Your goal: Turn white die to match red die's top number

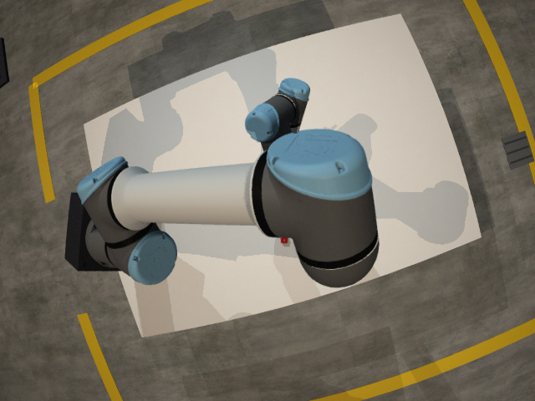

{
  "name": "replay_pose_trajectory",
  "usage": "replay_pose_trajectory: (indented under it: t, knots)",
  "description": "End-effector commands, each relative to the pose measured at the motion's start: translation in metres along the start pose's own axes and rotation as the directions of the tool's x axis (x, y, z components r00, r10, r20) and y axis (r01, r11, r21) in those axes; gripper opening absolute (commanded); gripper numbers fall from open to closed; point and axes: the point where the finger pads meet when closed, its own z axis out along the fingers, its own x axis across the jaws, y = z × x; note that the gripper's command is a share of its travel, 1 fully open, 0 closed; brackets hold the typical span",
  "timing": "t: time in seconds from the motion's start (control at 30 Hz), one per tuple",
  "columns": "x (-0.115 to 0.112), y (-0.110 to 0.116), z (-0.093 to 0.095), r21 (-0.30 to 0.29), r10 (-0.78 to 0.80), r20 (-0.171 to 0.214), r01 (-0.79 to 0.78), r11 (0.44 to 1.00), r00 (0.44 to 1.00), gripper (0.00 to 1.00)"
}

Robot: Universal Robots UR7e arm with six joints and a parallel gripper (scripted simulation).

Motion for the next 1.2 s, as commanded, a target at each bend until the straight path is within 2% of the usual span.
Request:
replay_pose_trajectory:
  t: [0.0,0.67,0.93,1.17]
  knots:
    - [0.0002,0.0086,-0.0093,-0.002,0.001,0.001,-0.001,1.000,1.000,0.40]
    - [-0.0002,0.0094,-0.0099,0.003,0.001,0.002,-0.001,1.000,1.000,0.40]
    - [-0.0013,0.0089,-0.0089,0.022,0.002,0.008,-0.002,1.000,1.000,0.40]
    - [-0.0032,0.0083,-0.0073,0.063,0.002,0.016,-0.003,0.998,1.000,0.40]
